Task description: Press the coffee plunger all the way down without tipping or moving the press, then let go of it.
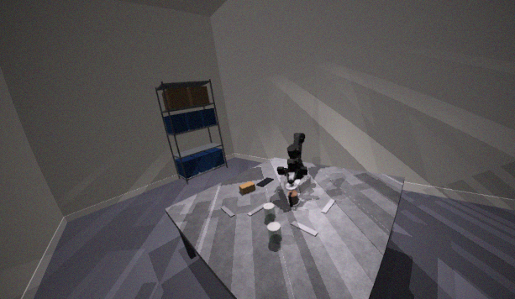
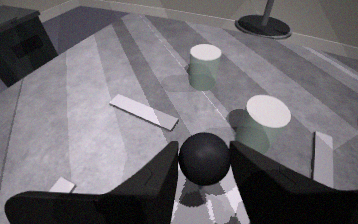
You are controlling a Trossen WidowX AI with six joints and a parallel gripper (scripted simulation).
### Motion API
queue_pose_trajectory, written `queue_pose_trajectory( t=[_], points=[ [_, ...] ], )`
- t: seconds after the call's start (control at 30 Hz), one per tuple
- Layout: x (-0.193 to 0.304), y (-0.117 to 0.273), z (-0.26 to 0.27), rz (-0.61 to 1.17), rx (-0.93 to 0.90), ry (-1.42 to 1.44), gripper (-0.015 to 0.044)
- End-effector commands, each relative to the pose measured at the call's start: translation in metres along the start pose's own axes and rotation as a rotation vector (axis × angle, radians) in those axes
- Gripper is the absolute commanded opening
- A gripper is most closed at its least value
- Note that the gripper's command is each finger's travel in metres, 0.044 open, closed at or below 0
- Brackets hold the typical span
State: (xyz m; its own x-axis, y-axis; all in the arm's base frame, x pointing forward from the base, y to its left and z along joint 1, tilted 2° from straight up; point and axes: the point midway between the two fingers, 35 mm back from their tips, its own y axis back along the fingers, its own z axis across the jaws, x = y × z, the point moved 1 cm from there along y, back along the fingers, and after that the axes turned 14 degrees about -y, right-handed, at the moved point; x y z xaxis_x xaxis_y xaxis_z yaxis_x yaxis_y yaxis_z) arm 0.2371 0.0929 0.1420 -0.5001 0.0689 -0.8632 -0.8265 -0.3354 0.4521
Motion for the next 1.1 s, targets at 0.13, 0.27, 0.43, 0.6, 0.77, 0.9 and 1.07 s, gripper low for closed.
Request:
queue_pose_trajectory(
  t=[0.13,0.27,0.43,0.6,0.77,0.9,1.07],
  points=[
    [0.003,-0.003,-0.001,0.017,0.005,-0.008,0.0125],
    [0.000,-0.001,0.000,0.000,0.000,0.000,0.0125],
    [0.000,-0.001,0.000,0.000,0.000,0.000,0.0125],
    [0.000,-0.001,0.000,0.000,0.000,0.000,0.0256],
    [0.000,-0.001,0.000,0.000,0.000,0.000,0.0388],
    [0.000,-0.001,0.000,0.000,0.000,0.000,0.0440],
    [-0.011,0.008,0.003,0.000,-0.003,-0.005,0.0440]
  ],
)
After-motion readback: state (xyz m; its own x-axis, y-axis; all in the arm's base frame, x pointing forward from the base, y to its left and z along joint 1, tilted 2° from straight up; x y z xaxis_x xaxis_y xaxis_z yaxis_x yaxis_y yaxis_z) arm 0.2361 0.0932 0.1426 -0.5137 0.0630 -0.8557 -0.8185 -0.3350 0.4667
